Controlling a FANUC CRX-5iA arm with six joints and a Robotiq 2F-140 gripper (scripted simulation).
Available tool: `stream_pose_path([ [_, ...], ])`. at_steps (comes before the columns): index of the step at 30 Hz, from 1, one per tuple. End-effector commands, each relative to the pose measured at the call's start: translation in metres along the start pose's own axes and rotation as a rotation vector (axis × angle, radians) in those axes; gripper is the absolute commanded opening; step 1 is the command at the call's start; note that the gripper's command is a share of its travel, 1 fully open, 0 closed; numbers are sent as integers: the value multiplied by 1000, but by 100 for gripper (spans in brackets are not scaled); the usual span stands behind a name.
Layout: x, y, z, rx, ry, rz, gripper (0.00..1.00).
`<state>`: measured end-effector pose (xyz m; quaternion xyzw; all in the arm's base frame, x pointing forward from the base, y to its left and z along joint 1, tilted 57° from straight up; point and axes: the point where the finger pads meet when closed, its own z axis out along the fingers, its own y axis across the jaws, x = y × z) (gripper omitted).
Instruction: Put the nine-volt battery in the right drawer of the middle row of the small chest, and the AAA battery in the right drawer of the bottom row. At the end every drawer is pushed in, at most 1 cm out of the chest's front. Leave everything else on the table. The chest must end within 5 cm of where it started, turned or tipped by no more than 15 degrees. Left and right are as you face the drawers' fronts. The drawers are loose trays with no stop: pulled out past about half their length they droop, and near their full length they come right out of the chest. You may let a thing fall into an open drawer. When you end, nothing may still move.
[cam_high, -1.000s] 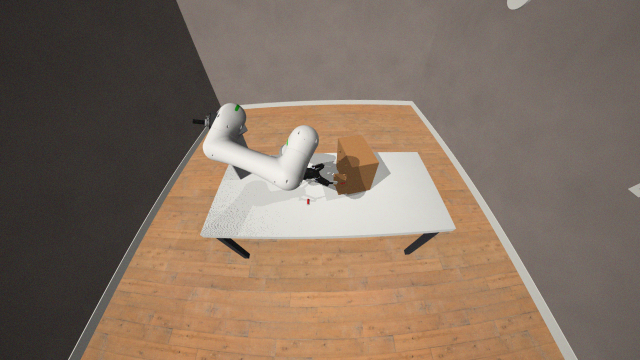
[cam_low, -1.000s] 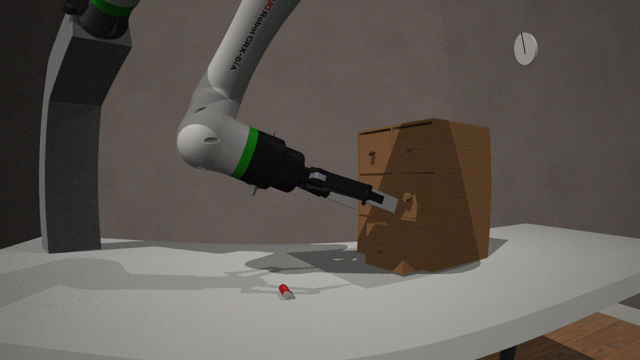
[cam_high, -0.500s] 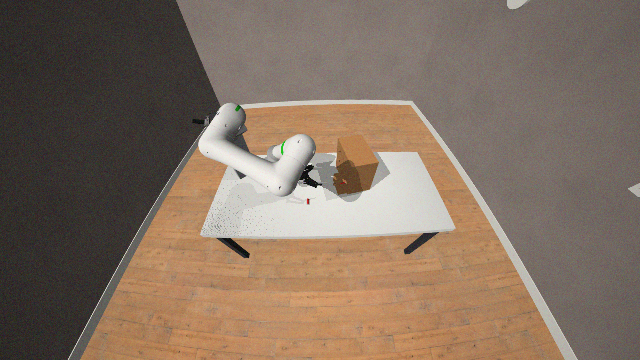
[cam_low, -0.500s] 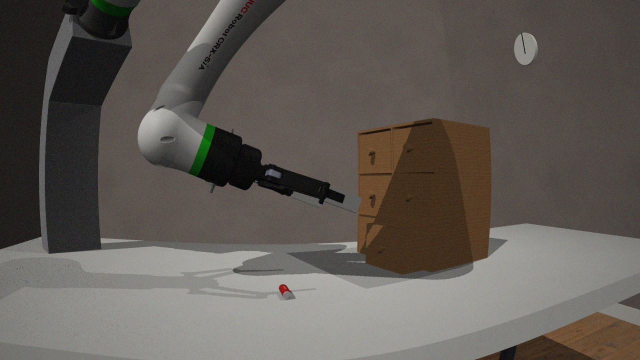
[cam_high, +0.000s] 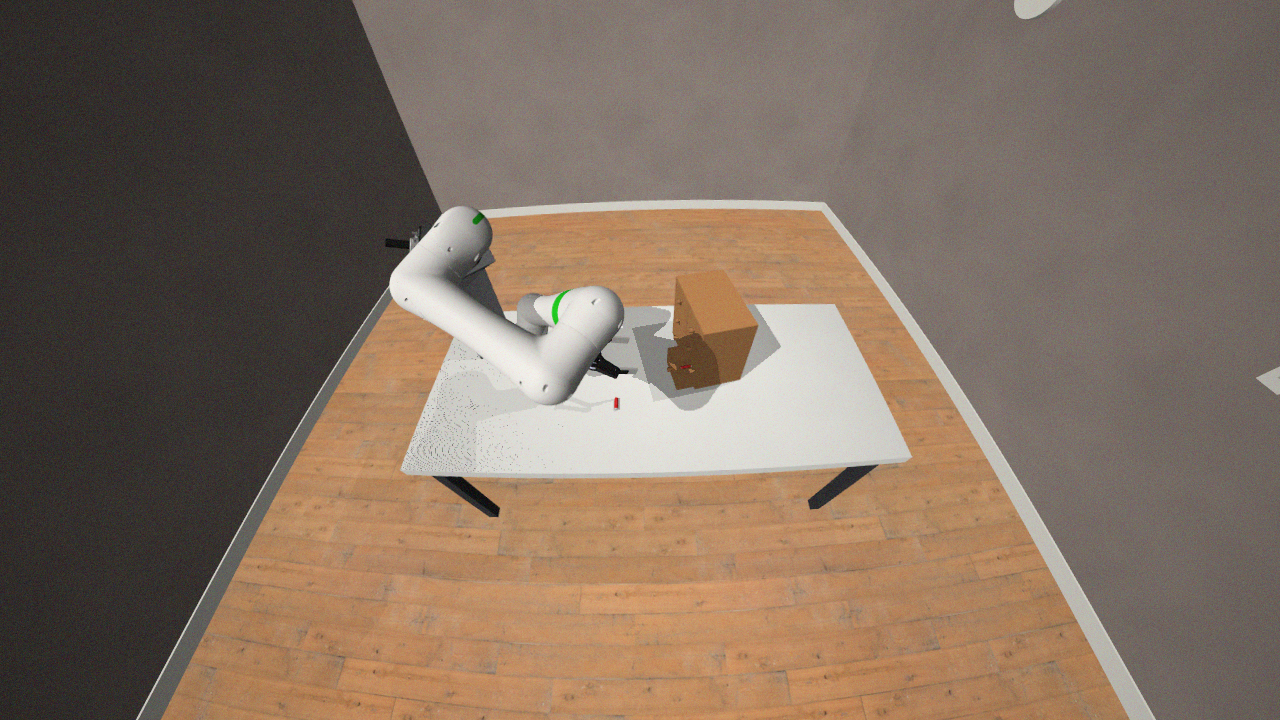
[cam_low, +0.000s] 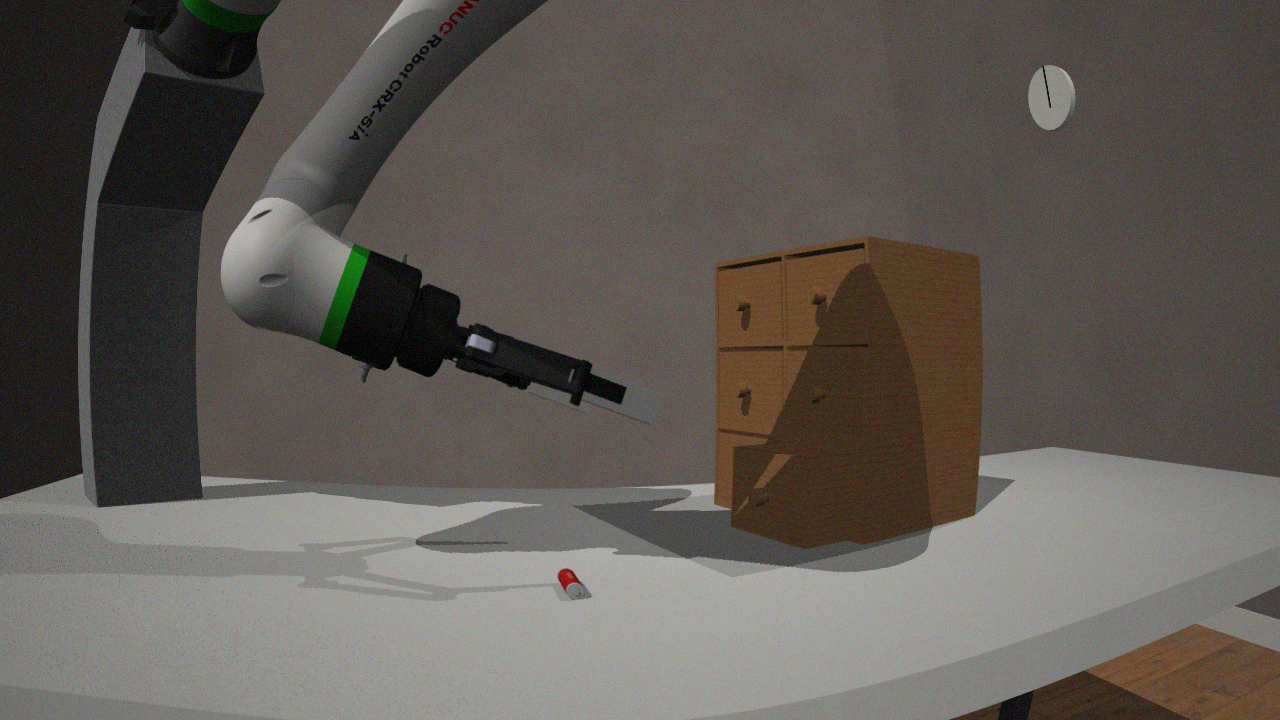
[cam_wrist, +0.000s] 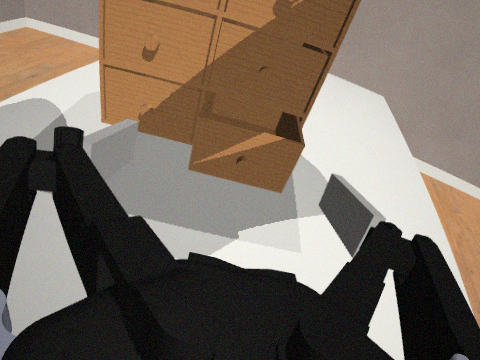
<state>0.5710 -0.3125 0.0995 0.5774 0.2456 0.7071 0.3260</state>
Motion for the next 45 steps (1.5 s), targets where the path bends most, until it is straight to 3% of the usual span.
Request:
stream_pose_path([
  [1, -2, 0, -6, 0, 0, 0, 100],
  [14, -3, -1, -10, 3, 0, 2, 100],
  [18, 0, -16, -3, 51, 0, 43, 100],
  [21, 7, -48, 9, 154, -9, 125, 100],
  [23, 15, -81, 17, 258, -28, 202, 100],
  [26, 15, -81, 17, 258, -28, 202, 100],
  [29, 29, -144, 22, 462, -97, 329, 100],
  [31, 29, -144, 22, 462, -97, 329, 100],
  [32, 33, -167, 20, 537, -135, 368, 100],
  [33, 33, -167, 20, 537, -135, 368, 100],
  [34, 37, -189, 15, 614, -183, 404, 100],
  [35, 37, -189, 15, 614, -183, 404, 100],
  [36, 39, -211, 9, 689, -240, 434, 100],
  [37, 39, -211, 9, 689, -240, 434, 100],
  [38, 41, -231, 0, 760, -307, 456, 100],
  [39, 41, -231, 0, 760, -307, 456, 100],
  [40, 40, -248, -11, 823, -382, 469, 100],
  [43, 40, -248, -11, 825, -384, 470, 100],
  [45, 33, -272, -36, 922, -560, 468, 100],
])
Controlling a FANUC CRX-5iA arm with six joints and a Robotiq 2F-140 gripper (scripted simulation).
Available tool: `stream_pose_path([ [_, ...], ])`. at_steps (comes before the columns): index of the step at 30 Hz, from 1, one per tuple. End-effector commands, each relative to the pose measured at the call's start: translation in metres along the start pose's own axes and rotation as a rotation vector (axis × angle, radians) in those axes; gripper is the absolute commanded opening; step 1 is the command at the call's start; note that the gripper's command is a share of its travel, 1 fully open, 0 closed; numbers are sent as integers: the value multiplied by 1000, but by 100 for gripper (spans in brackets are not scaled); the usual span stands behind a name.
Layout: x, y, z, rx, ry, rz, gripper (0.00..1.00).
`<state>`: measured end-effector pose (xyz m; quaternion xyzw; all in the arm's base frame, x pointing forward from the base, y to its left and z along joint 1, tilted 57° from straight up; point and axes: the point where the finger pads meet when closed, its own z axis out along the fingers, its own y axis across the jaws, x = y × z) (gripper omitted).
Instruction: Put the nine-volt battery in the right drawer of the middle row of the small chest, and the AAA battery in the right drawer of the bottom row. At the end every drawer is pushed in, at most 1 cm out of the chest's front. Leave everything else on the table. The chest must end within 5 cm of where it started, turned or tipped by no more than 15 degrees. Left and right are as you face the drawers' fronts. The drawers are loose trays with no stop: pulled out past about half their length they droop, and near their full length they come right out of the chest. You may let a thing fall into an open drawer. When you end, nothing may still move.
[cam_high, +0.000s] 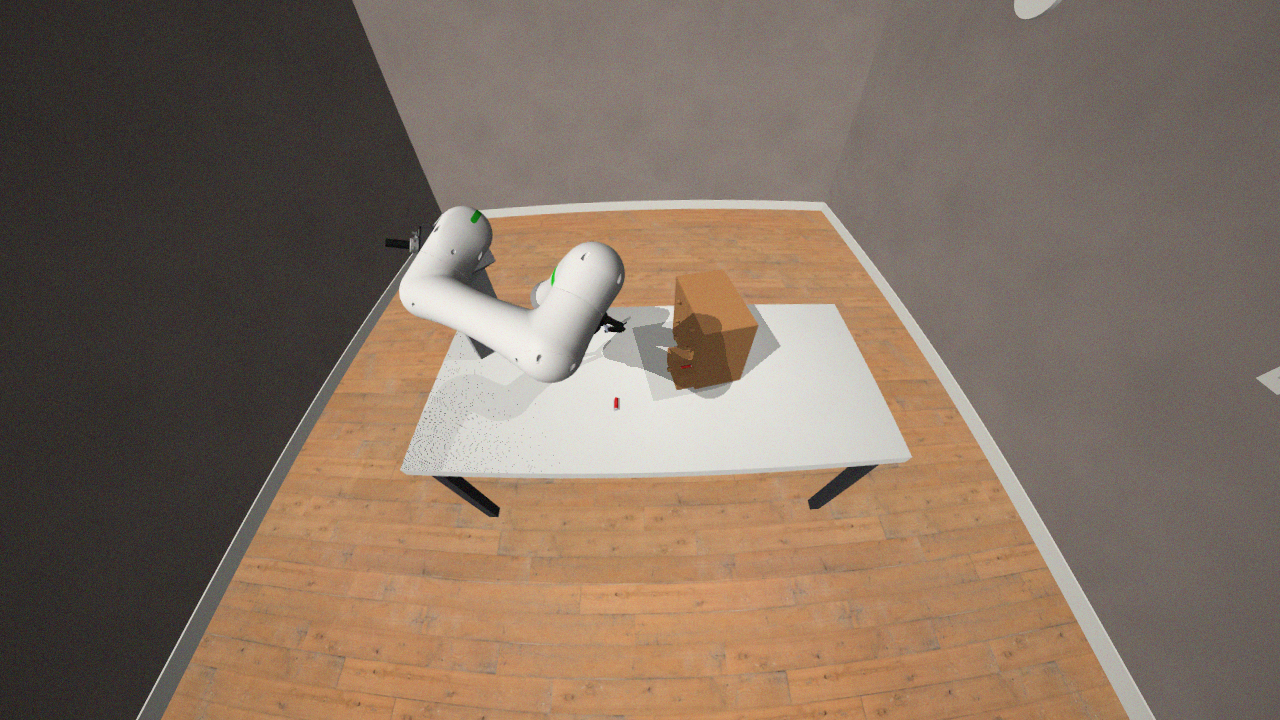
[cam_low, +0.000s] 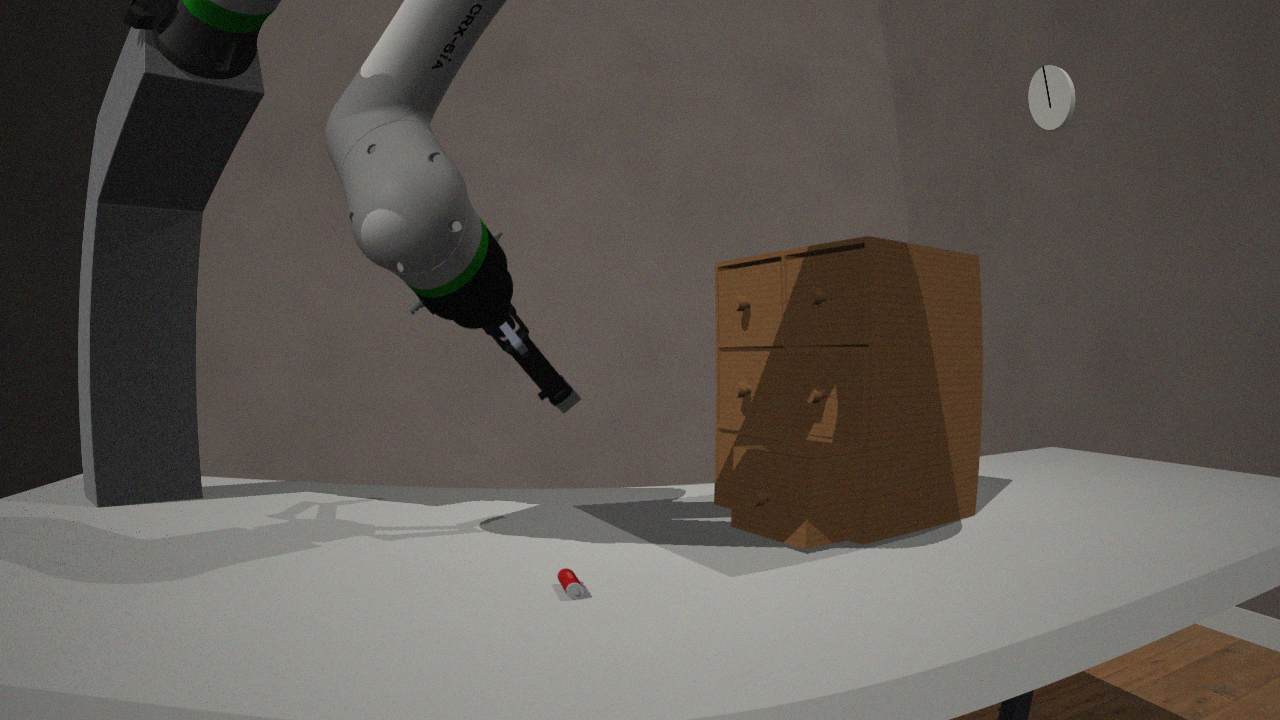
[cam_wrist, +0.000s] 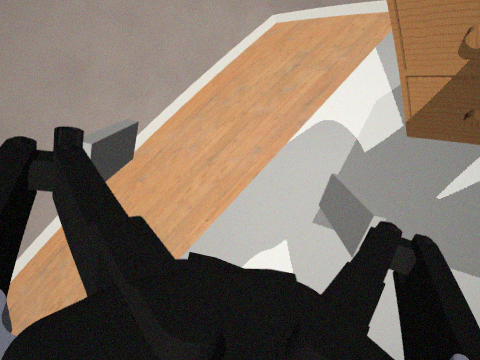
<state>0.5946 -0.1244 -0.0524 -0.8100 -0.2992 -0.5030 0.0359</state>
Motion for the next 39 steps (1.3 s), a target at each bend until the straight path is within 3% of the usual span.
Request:
stream_pose_path([
  [1, -34, -37, 7, 104, -246, 82, 100],
  [5, -56, -39, -8, 86, -417, 111, 100],
  [8, -73, -11, -43, -17, -542, 114, 100],
  [11, -72, 3, -57, -85, -651, 123, 100],
  [12, -68, 20, -71, -134, -673, 120, 100],
  [13, -68, 20, -71, -154, -708, 123, 100],
  [15, -68, 20, -71, -154, -708, 123, 100],
  [16, -62, 37, -84, -250, -782, 125, 100],
  [17, -52, 54, -98, -297, -782, 122, 100],
  [19, -52, 54, -98, -348, -829, 123, 100],
  [22, -29, 85, -123, -466, -837, 117, 100],
  [30, 20, 127, -160, -724, -829, 106, 100],
  [32, 20, 127, -160, -724, -829, 106, 100],
  [33, 30, 133, -167, -813, -812, 88, 100],
  [36, 48, 144, -179, -887, -783, 82, 100],
  [39, 53, 147, -182, -911, -773, 79, 100],
])
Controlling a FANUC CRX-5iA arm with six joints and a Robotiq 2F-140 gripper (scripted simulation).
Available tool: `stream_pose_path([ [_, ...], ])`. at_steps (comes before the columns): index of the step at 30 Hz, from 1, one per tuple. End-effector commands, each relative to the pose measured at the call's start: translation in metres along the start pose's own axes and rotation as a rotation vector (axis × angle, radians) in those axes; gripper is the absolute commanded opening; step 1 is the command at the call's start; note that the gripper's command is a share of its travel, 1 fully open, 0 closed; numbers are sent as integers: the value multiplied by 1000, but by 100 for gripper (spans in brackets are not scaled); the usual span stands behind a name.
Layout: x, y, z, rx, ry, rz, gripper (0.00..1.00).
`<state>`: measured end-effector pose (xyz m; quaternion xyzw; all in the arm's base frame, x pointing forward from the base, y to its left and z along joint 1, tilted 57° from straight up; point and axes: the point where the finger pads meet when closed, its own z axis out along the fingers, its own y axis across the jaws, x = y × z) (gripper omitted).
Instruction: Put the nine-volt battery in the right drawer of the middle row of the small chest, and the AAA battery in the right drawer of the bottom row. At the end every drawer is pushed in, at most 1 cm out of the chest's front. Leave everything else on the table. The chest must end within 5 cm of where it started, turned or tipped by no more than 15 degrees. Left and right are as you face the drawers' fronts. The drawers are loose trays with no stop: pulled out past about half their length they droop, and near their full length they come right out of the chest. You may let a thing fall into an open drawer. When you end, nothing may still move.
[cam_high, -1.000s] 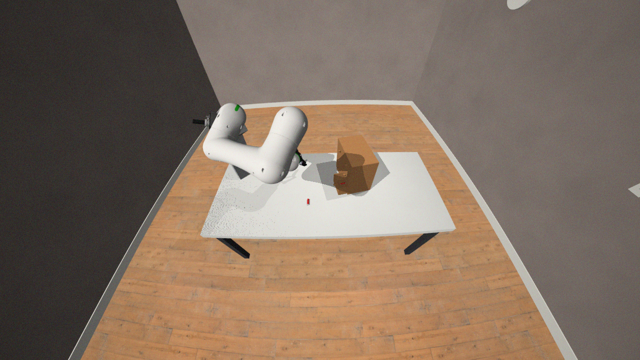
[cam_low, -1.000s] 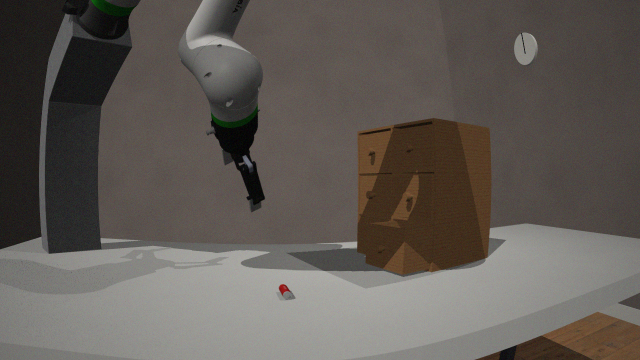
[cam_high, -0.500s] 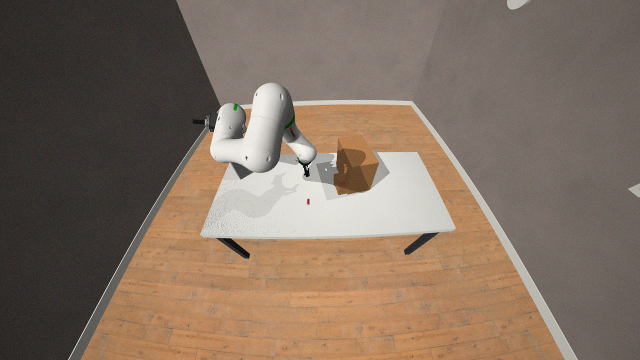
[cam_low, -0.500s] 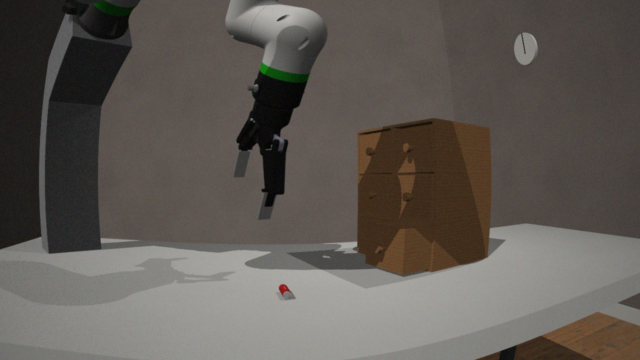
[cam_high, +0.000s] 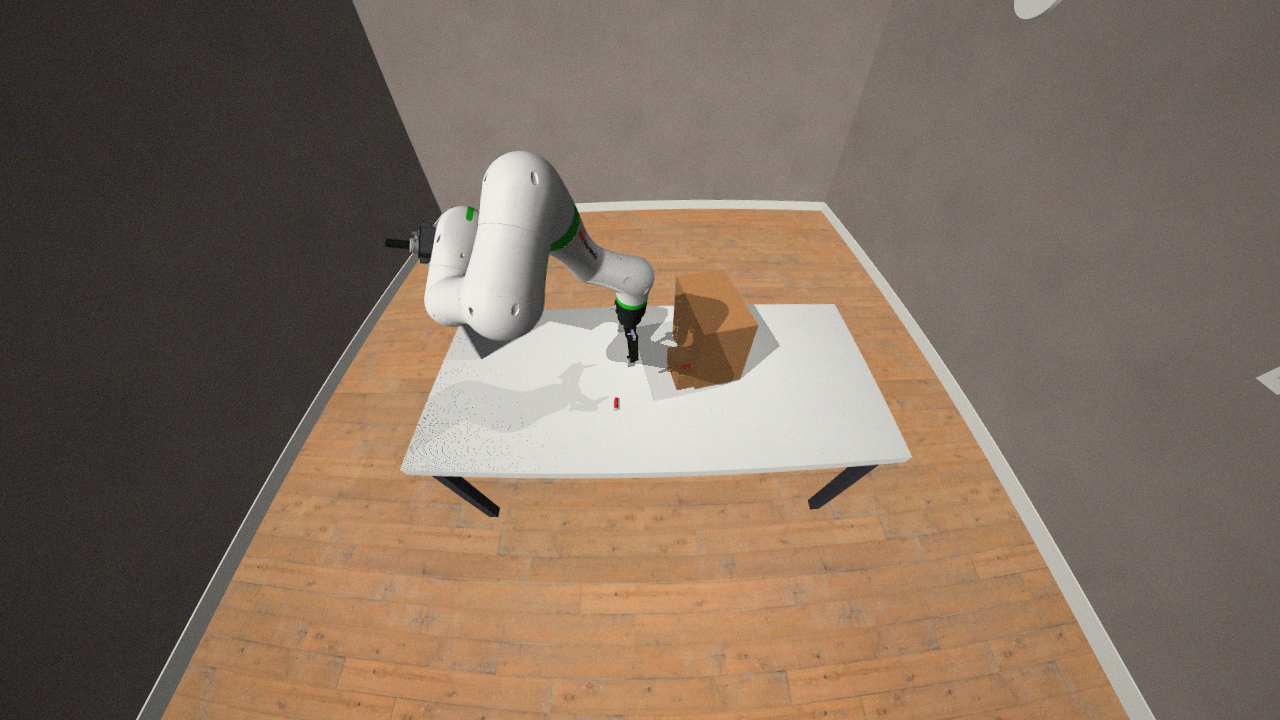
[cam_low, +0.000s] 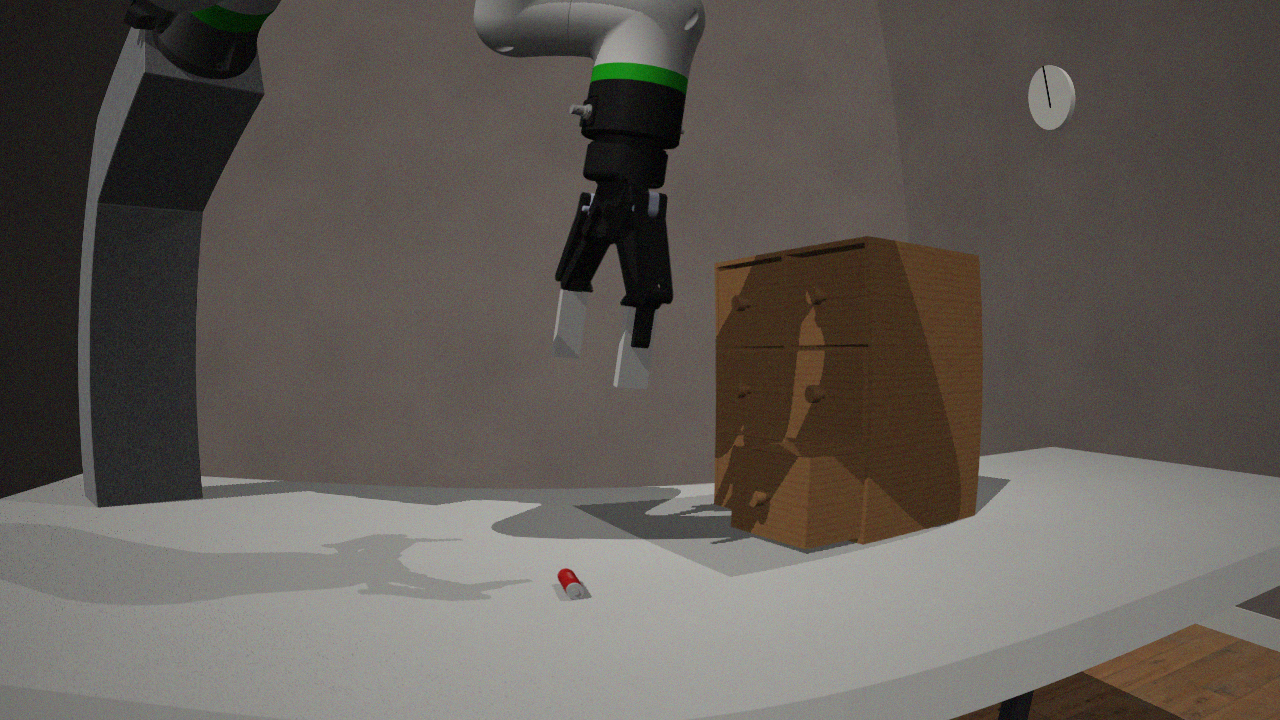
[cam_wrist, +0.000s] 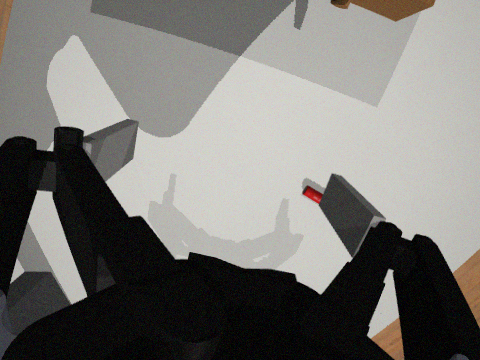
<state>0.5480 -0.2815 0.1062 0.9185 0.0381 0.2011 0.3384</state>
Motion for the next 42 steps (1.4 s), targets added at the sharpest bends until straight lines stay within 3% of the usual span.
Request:
stream_pose_path([
  [1, -1, 11, -7, -168, 81, 44, 100],
  [27, -6, 12, -12, -168, 81, 44, 100],
  [32, -67, 19, -56, -169, 81, 44, 100],
  [34, -67, 19, -56, -169, 81, 44, 100],
  [38, -99, 19, -73, -168, 82, 44, 100],
  [42, -100, 16, -72, -161, 79, 40, 100],
])
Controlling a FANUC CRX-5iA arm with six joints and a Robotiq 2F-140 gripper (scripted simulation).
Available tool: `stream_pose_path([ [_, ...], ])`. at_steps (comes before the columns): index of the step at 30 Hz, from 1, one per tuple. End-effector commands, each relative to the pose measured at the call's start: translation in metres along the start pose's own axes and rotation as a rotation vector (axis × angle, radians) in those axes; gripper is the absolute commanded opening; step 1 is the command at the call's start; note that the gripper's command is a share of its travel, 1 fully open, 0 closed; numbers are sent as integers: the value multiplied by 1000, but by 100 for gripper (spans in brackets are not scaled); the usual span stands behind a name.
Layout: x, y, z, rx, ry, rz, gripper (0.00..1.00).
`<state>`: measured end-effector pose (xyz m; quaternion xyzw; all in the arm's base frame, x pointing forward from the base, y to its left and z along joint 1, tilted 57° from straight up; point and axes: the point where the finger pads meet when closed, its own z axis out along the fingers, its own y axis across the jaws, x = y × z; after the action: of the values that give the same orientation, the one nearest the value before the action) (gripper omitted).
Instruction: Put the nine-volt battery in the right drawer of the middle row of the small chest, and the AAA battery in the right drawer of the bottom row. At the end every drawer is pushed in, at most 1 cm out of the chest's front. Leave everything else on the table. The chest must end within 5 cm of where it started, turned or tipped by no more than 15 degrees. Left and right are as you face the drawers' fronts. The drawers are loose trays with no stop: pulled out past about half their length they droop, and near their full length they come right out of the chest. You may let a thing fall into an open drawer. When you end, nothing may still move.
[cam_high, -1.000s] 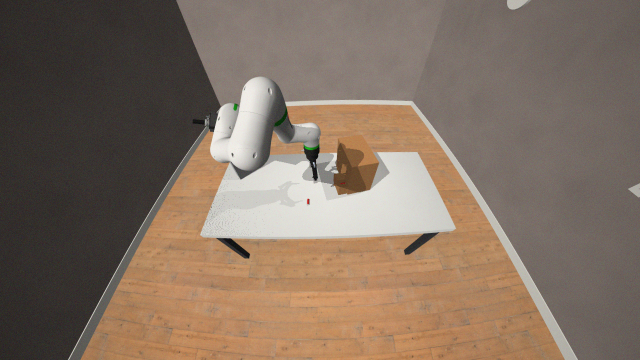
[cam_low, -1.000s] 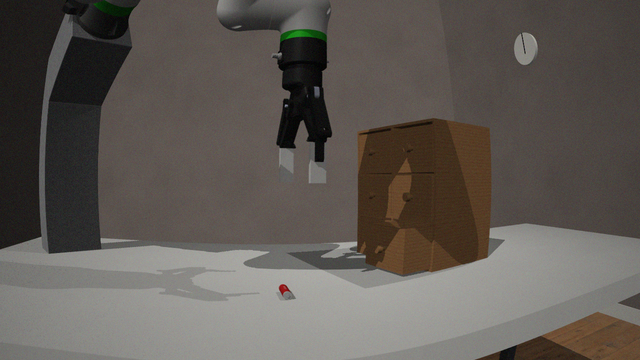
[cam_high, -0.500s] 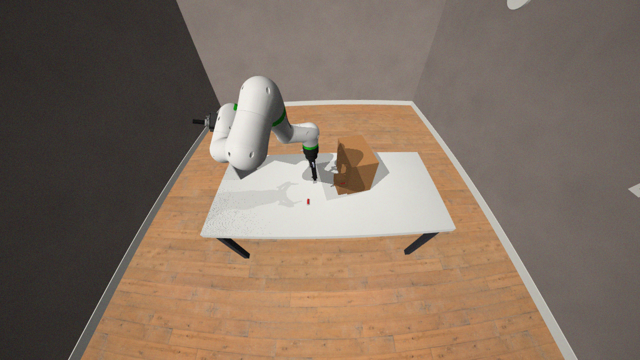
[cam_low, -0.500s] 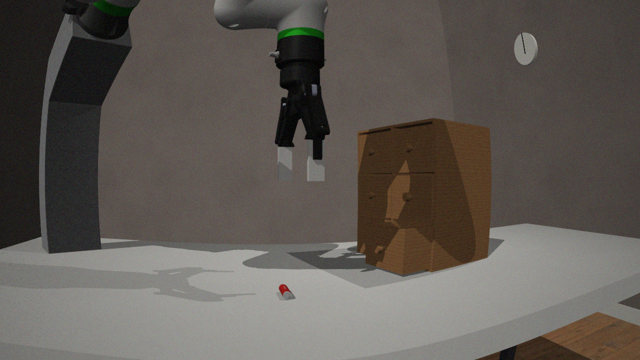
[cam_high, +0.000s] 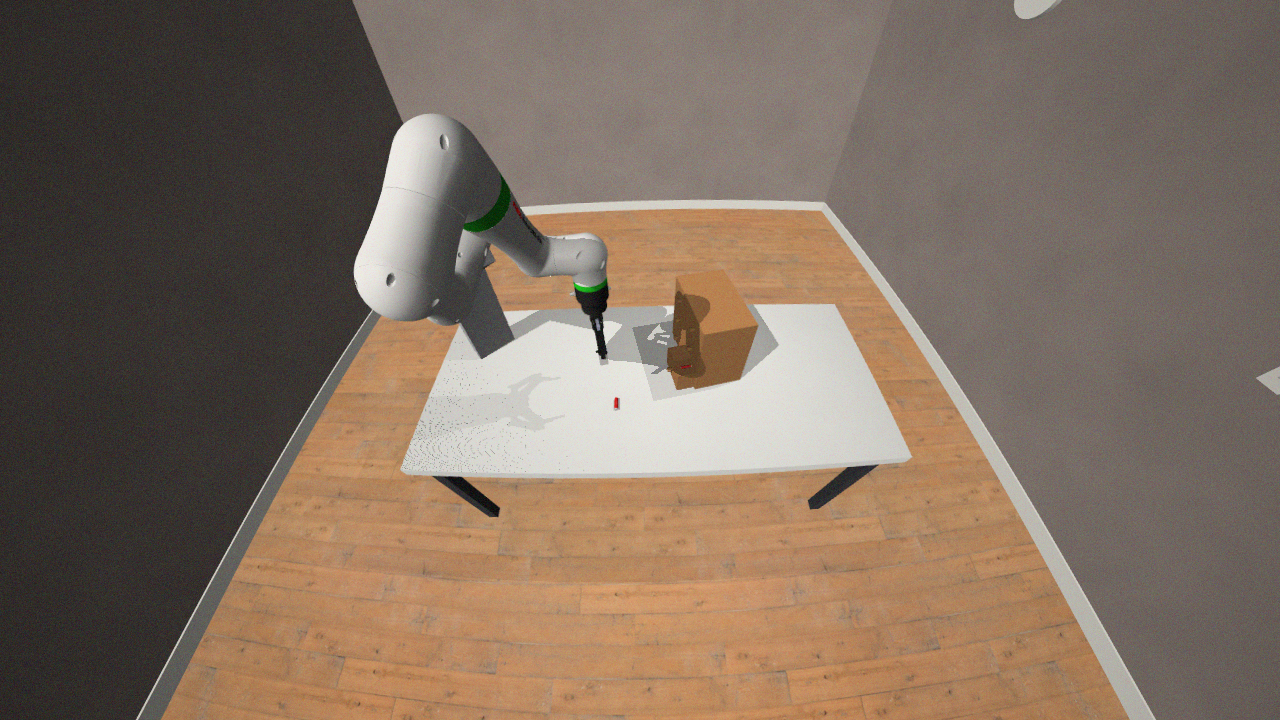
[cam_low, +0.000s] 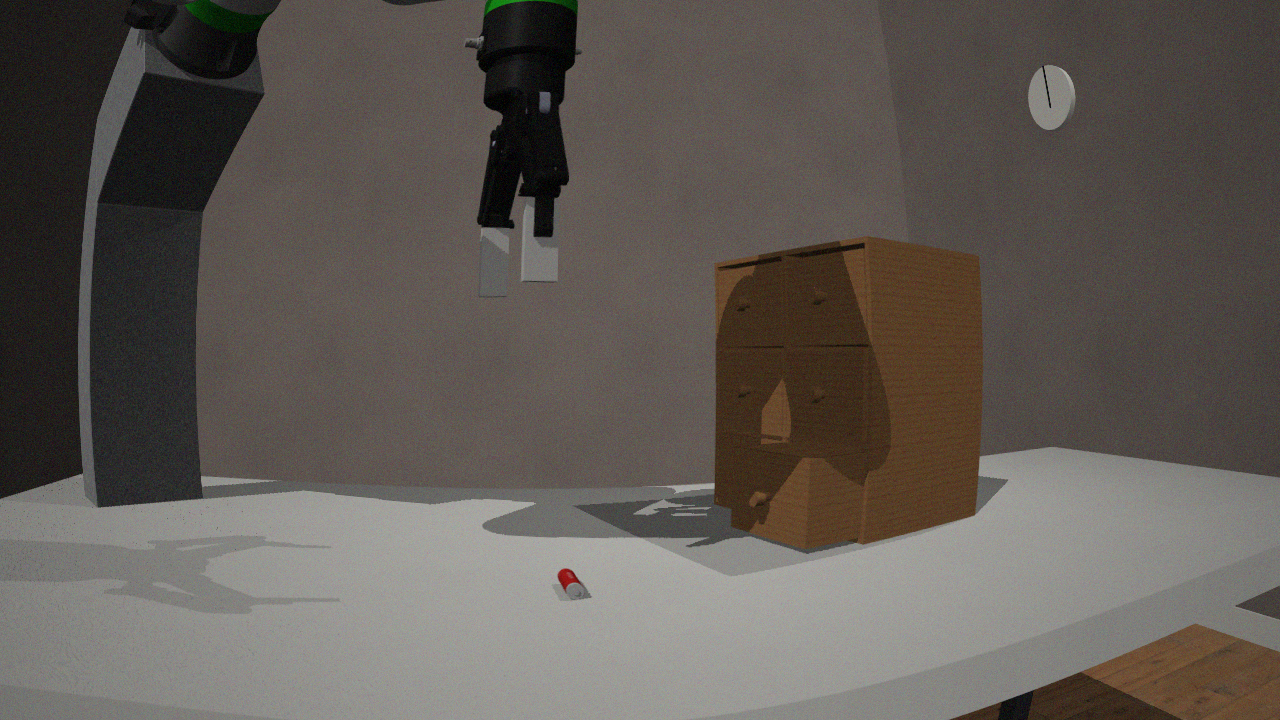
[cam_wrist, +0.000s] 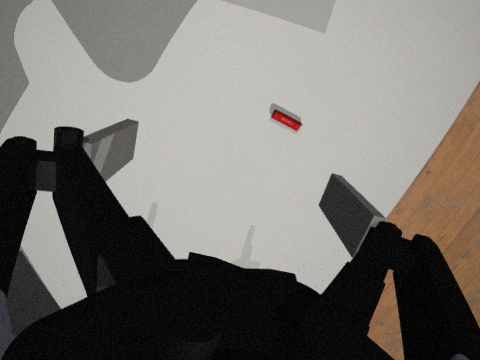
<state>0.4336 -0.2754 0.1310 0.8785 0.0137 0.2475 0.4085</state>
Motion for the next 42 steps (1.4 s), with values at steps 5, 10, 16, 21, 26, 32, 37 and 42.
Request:
stream_pose_path([
  [5, -8, -15, -1, 55, -13, -28, 100],
  [10, -23, -81, 20, 271, -44, -123, 100],
  [16, -28, -143, 27, 481, -22, -188, 100],
  [21, -23, -185, 27, 636, 33, -219, 100],
  [26, -9, -222, 23, 780, 131, -229, 100],
  [32, 47, -255, 15, 929, 404, -189, 100],
  [37, 80, -245, 19, 938, 595, -144, 100],
  [42, 118, -200, 34, 855, 760, -101, 100],
])
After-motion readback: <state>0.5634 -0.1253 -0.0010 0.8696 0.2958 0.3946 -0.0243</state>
